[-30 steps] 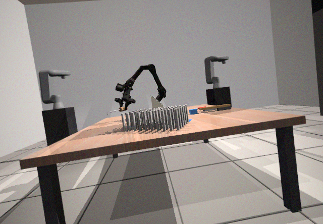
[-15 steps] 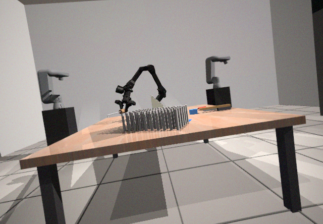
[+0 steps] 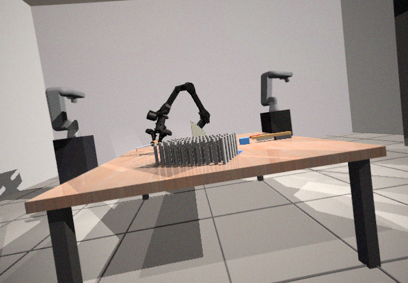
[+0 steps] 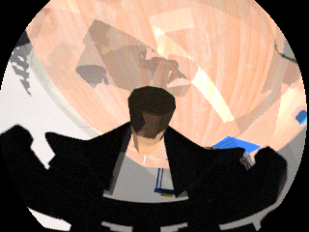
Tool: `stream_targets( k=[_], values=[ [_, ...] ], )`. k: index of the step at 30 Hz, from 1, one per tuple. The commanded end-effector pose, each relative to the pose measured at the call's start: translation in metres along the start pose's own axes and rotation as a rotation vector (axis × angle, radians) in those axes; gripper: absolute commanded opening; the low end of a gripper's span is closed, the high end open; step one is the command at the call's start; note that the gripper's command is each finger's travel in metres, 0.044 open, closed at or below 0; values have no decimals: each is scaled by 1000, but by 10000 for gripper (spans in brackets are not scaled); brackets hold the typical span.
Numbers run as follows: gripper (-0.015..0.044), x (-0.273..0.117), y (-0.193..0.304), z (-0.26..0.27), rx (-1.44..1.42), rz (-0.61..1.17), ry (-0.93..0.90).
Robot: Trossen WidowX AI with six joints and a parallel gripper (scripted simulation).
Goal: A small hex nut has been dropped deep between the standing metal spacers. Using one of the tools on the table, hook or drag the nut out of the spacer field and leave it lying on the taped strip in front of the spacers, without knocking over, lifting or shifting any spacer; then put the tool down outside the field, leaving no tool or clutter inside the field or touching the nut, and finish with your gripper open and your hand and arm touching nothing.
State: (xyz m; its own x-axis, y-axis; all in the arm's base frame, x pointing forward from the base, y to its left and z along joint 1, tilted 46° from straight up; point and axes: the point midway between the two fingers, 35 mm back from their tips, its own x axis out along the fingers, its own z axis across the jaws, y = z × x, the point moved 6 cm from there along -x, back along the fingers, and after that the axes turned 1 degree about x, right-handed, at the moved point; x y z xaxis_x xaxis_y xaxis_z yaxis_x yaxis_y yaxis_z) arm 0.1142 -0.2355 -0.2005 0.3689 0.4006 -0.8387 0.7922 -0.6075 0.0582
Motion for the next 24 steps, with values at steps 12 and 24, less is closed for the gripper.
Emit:
stream_targets(
  k=[12,24],
  values=[
    [0,15,-7,-4,2,8,4],
    [0,27,-15,-7,2,8,5]
  ],
)
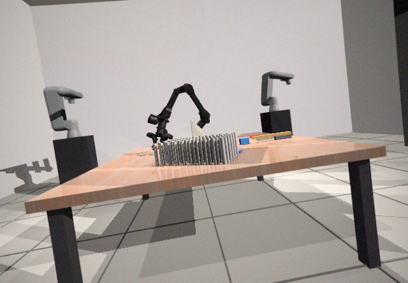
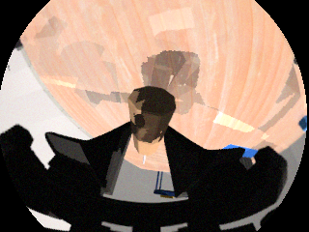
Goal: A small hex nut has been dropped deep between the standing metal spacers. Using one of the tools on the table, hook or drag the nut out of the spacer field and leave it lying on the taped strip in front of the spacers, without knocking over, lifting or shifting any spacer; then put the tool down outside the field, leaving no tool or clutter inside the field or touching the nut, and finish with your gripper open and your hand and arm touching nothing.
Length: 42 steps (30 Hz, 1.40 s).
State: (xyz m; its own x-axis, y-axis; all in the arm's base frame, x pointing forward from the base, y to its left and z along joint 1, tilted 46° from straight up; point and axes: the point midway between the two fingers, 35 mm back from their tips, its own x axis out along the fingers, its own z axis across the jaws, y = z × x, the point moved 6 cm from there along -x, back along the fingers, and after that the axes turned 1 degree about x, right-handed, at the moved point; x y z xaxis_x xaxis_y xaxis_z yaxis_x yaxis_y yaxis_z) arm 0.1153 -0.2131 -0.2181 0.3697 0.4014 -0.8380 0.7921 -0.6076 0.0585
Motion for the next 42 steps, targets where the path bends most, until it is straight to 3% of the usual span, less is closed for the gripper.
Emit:
stream_targets(
  k=[1,25,42],
  values=[
    [0,4,-1,-1,2,8,4],
    [0,25,-17,-9,2,8,6],
    [440,23,-16,-8,0,0,2]
  ],
)
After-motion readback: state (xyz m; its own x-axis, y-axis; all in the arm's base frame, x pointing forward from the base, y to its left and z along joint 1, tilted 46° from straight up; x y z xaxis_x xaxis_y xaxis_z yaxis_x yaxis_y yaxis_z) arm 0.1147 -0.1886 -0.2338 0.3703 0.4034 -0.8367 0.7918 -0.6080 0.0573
